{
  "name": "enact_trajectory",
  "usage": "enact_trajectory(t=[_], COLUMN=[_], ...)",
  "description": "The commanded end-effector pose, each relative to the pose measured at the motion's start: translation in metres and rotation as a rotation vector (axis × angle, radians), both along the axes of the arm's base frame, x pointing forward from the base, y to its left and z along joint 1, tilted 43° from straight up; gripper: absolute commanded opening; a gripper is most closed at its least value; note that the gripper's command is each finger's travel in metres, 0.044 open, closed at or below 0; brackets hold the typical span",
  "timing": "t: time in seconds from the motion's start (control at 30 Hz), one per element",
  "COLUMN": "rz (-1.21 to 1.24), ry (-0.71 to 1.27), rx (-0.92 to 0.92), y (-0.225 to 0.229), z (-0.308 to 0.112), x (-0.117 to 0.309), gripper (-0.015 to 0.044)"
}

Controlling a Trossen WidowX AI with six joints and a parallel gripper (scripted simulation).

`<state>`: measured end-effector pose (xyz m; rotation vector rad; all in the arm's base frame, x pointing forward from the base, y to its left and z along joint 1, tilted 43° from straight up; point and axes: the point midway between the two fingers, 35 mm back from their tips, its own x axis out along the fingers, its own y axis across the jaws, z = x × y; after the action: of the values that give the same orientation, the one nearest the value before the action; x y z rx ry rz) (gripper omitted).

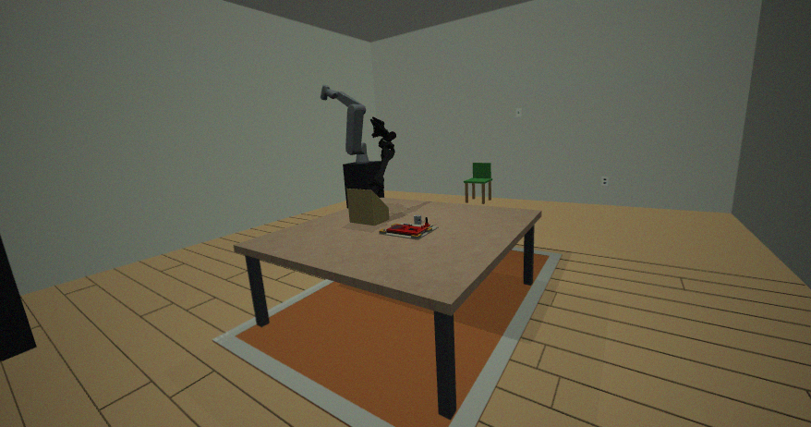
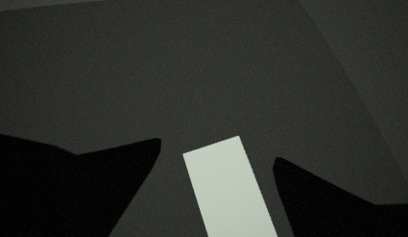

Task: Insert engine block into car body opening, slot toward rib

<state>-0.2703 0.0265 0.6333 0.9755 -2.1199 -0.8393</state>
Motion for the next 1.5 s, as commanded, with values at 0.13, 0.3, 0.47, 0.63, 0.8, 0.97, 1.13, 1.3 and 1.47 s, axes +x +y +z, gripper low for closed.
enact_trajectory(t=[0.13, 0.3, 0.47, 0.63, 0.8, 0.97, 1.13, 1.3, 1.47], rz=[-0.017, -0.079, -0.131, -0.204, -0.287, -0.371, -0.451, -0.528, -0.595], ry=[-0.027, -0.117, -0.178, -0.239, -0.287, -0.324, -0.36, -0.386, -0.4], rx=[-0.026, -0.123, -0.244, -0.352, -0.469, -0.594, -0.728, -0.869, -1.02], y=[0.008, 0.039, 0.071, 0.109, 0.149, 0.191, 0.233, 0.274, 0.311], z=[0.0, -0.002, -0.001, -0.006, -0.012, -0.02, -0.031, -0.045, -0.06], x=[-0.002, -0.009, -0.011, -0.012, -0.008, 0.003, 0.017, 0.038, 0.063], gripper=[0.044, 0.044, 0.044, 0.044, 0.044, 0.044, 0.044, 0.044, 0.044])
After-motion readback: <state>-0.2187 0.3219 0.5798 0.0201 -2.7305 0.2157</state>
